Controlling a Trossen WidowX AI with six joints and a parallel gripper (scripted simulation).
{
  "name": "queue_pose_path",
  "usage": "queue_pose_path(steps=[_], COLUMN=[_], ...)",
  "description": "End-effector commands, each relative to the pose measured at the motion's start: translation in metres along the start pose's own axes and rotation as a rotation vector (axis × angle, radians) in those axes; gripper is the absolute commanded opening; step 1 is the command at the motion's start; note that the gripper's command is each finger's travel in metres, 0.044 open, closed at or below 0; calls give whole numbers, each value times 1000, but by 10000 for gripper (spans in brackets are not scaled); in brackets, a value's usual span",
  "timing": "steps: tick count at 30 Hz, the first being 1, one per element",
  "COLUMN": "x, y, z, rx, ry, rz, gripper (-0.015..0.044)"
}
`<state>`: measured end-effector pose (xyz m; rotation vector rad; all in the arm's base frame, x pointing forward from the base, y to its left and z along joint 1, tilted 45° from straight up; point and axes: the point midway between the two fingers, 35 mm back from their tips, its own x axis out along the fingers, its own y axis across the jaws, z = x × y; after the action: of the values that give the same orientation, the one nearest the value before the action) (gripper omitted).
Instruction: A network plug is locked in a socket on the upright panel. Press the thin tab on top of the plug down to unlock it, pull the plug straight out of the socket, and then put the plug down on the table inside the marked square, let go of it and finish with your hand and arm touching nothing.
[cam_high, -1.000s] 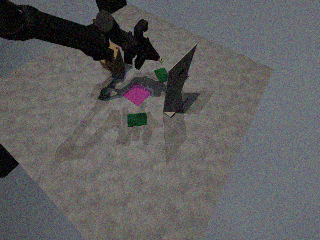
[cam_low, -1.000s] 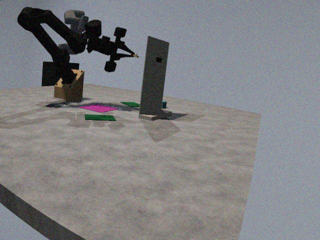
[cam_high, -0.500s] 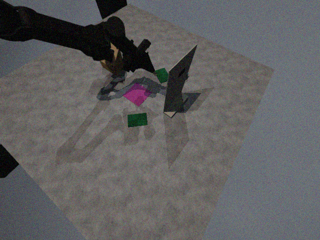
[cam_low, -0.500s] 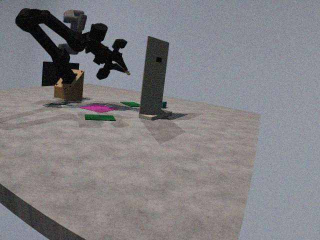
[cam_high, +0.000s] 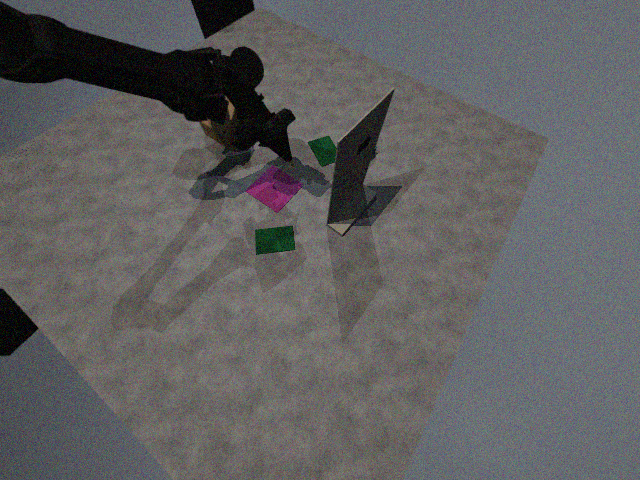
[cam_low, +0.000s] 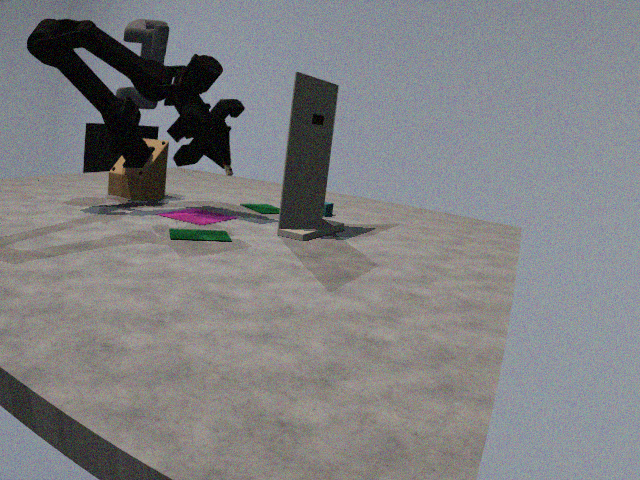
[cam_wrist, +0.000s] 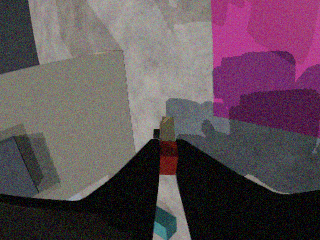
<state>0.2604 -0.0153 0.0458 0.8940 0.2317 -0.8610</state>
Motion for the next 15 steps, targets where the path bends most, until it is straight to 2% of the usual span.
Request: queue_pose_path(steps=[1, 9, 15], x=[-1, -5, -5], y=[-6, -26, -28], z=[13, 35, 37], rx=[36, 60, 62], ry=[-57, -169, -178], rz=[-44, -135, -142], gripper=[0, 0, 0])
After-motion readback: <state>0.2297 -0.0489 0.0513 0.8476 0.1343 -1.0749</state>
